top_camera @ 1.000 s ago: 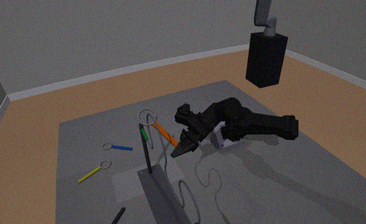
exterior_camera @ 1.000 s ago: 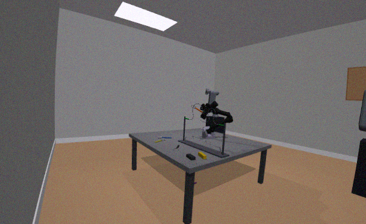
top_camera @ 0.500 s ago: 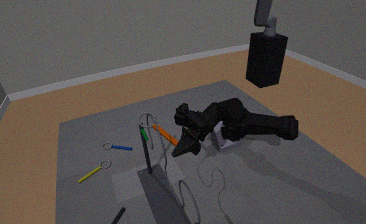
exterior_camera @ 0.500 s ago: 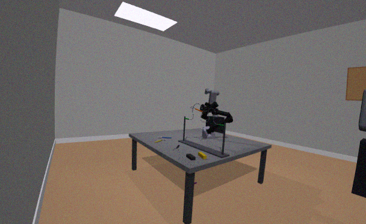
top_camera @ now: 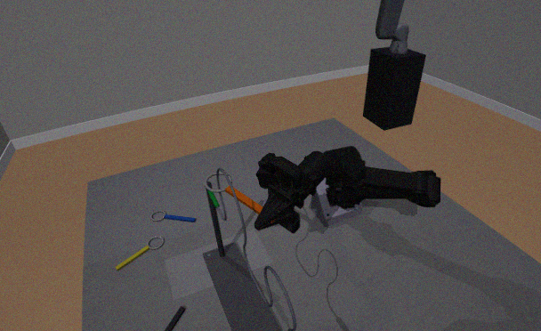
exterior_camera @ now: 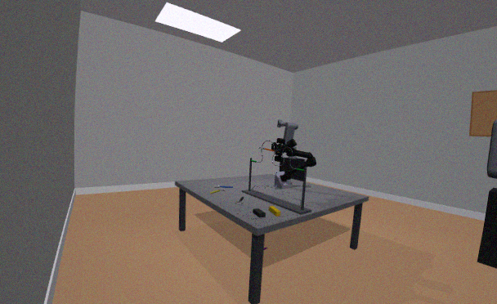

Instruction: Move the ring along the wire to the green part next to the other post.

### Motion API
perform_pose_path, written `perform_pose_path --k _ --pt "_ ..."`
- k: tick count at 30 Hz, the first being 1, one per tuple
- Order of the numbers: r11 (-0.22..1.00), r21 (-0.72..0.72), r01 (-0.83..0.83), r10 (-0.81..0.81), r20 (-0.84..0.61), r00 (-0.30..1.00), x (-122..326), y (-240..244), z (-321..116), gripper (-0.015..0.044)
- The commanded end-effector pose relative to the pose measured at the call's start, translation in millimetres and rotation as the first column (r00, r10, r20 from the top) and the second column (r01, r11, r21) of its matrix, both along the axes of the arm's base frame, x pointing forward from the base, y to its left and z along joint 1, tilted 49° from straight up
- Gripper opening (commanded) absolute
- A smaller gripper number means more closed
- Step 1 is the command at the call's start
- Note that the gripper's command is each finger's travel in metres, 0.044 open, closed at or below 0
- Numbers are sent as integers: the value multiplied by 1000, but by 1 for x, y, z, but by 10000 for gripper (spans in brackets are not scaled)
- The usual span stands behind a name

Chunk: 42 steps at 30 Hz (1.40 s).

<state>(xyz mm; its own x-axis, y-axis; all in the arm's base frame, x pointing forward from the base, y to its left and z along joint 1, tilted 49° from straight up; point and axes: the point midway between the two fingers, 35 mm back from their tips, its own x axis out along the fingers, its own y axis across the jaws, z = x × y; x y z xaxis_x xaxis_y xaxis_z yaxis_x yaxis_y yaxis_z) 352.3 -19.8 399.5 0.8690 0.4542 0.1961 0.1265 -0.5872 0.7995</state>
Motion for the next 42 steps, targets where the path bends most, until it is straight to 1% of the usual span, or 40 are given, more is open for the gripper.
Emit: perform_pose_path --k 1,17,33,42 --pt "998 57 4 -4 -9 1000 1 -3 -1 -150" --pt "965 264 -1 7 -24 1000 1 -10 5 -150" --pt "890 455 -2 21 -36 999 1 -17 9 -150" --pt "855 518 -3 26 -39 999 1 -16 10 -150"
